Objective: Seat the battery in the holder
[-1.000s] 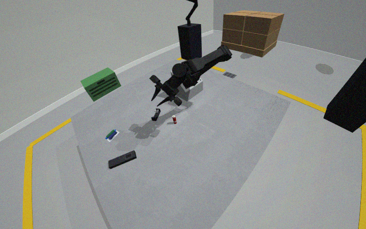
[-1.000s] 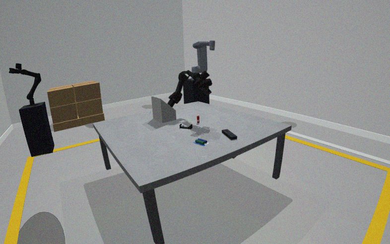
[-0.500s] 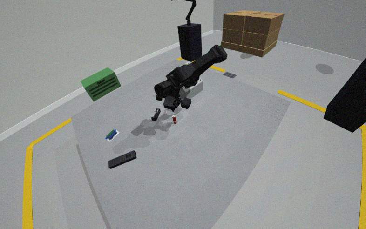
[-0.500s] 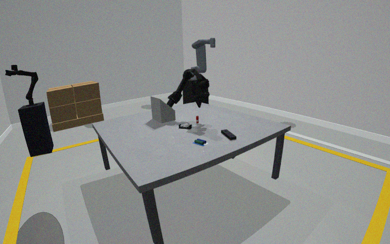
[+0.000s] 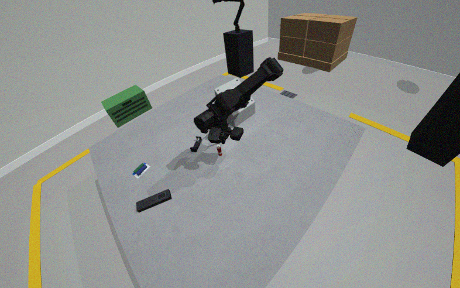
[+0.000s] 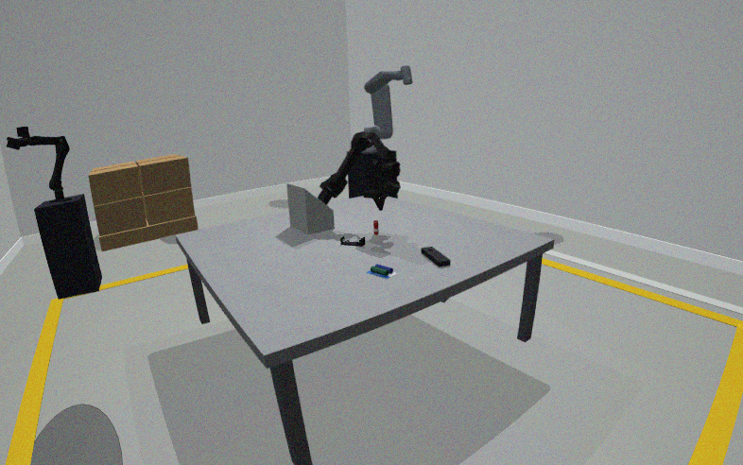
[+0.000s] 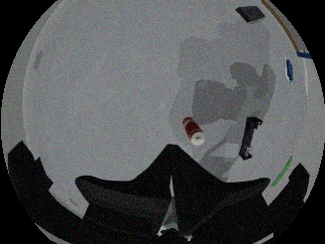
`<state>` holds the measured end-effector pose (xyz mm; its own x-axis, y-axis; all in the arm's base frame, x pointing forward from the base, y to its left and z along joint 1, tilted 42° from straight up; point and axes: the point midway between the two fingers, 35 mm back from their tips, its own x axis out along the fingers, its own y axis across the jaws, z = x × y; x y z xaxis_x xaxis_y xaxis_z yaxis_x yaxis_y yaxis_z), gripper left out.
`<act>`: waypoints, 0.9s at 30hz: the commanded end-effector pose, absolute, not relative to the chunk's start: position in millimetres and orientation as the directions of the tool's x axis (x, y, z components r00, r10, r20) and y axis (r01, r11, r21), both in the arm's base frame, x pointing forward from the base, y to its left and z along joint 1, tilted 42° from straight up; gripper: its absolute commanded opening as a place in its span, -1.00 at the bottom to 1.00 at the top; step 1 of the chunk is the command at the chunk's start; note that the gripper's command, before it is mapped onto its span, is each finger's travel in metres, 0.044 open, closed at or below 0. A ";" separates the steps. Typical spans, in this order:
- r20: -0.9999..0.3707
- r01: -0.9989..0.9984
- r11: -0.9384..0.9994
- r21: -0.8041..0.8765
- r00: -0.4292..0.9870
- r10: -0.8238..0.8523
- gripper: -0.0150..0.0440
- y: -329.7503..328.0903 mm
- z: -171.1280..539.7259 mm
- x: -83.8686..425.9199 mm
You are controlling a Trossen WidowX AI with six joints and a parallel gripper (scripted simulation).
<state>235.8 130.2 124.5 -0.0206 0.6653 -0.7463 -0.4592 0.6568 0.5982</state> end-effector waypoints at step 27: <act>-0.742 -0.450 0.652 0.610 -0.036 0.669 -0.49 153.4 65.8 241.7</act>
<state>237.8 157.6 69.1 -0.0406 0.6691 -0.7421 -0.4459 0.6525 0.6127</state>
